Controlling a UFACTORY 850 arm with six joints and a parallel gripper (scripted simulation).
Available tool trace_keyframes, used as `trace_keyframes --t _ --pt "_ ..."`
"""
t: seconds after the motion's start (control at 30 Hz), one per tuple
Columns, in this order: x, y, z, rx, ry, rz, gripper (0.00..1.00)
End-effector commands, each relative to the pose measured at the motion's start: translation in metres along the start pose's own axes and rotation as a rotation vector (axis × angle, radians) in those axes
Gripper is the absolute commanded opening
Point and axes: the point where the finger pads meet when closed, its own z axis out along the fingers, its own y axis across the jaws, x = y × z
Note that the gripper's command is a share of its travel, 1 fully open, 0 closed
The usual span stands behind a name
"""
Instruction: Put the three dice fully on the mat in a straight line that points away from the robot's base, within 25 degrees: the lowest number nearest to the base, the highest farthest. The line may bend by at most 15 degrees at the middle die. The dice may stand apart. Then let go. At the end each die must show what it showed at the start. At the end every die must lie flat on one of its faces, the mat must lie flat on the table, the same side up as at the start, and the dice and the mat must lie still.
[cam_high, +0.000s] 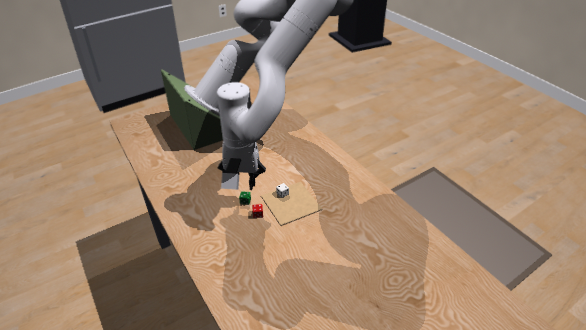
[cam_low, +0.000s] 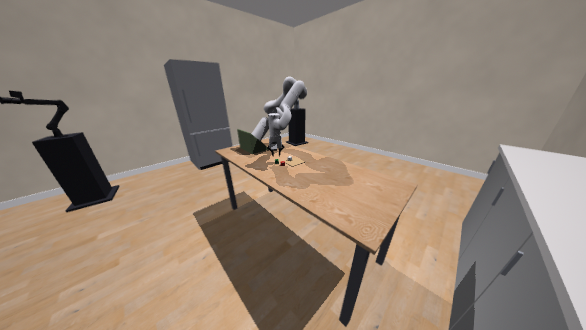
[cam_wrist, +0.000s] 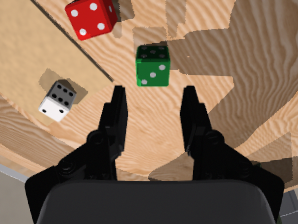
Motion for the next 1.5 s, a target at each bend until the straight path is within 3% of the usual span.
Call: trace_keyframes --t 0.0,0.47,1.47 --pt "0.001 0.000 0.002 0.001 0.002 -0.001 0.47" --pt "0.002 -0.001 0.019 0.001 0.002 -0.001 0.47" --pt "0.002 -0.001 0.023 0.001 0.002 -0.001 0.47"
